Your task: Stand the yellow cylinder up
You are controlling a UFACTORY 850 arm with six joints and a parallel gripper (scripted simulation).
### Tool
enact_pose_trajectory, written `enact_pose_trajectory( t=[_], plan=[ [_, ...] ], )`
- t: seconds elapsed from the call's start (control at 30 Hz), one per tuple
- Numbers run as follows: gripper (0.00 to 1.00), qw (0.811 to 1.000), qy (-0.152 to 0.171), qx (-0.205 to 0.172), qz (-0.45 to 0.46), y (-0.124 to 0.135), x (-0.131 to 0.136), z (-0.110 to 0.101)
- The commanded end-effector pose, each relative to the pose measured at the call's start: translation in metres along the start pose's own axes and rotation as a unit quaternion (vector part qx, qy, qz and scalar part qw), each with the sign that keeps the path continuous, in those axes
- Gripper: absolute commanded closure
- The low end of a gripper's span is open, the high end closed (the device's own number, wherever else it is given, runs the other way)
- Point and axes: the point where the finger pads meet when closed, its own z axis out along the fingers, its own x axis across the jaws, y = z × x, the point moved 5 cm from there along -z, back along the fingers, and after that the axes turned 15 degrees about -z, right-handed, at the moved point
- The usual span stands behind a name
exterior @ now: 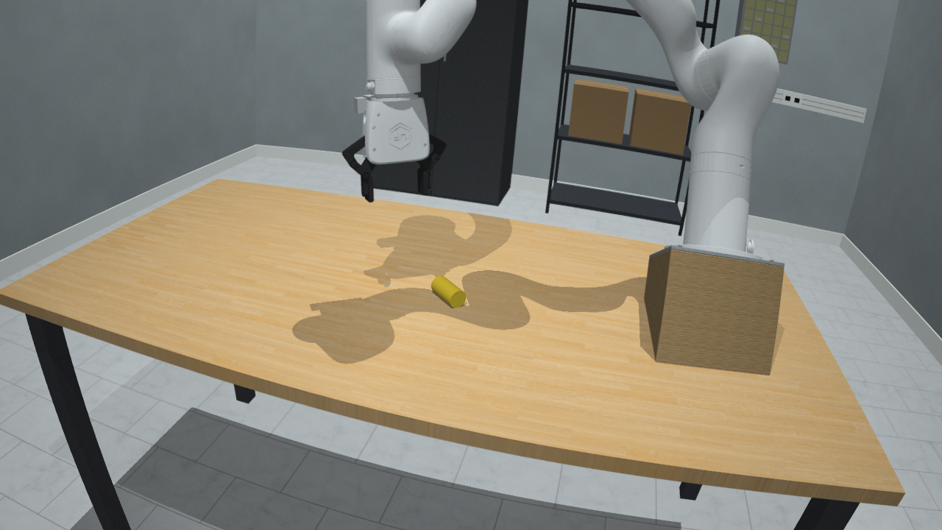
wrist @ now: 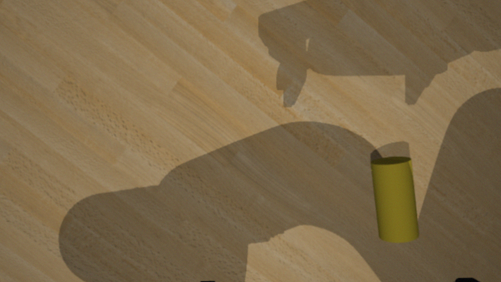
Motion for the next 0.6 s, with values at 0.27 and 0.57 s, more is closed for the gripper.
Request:
enact_pose_trajectory(
  t=[0.27, 0.57],
  plan=[
    [0.00, 0.929, 0.008, 0.045, -0.368, 0.022, 0.083, 0.046],
    [0.00, 0.898, 0.010, 0.047, -0.438, 0.029, 0.098, 0.053]
  ],
)
